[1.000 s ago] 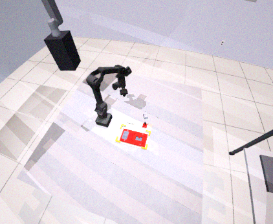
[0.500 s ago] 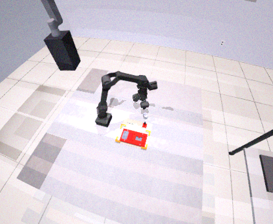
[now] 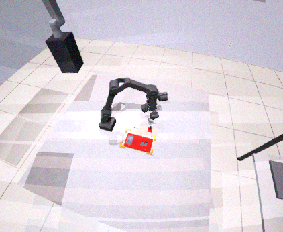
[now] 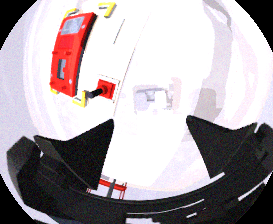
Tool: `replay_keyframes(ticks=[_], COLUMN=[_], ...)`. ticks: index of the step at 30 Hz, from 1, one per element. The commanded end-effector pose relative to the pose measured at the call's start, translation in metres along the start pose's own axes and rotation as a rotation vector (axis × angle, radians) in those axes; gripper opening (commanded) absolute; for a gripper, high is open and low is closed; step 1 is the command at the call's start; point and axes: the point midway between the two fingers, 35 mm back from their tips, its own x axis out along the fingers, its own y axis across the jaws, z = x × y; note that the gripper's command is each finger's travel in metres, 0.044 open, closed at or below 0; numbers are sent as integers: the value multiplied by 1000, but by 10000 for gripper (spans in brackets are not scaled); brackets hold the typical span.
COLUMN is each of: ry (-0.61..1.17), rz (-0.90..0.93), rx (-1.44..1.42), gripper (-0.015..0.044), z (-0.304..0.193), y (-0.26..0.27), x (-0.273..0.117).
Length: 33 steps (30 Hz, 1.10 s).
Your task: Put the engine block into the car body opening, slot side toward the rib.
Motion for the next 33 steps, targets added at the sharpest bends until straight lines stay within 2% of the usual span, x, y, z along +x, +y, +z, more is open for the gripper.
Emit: replay_keyframes(ticks=[1, 33], ry=[-20, -21], rz=[3, 2], rx=[-7, -9], gripper=[440, 440], z=[5, 8], y=[-1, -6], x=[16, 62])
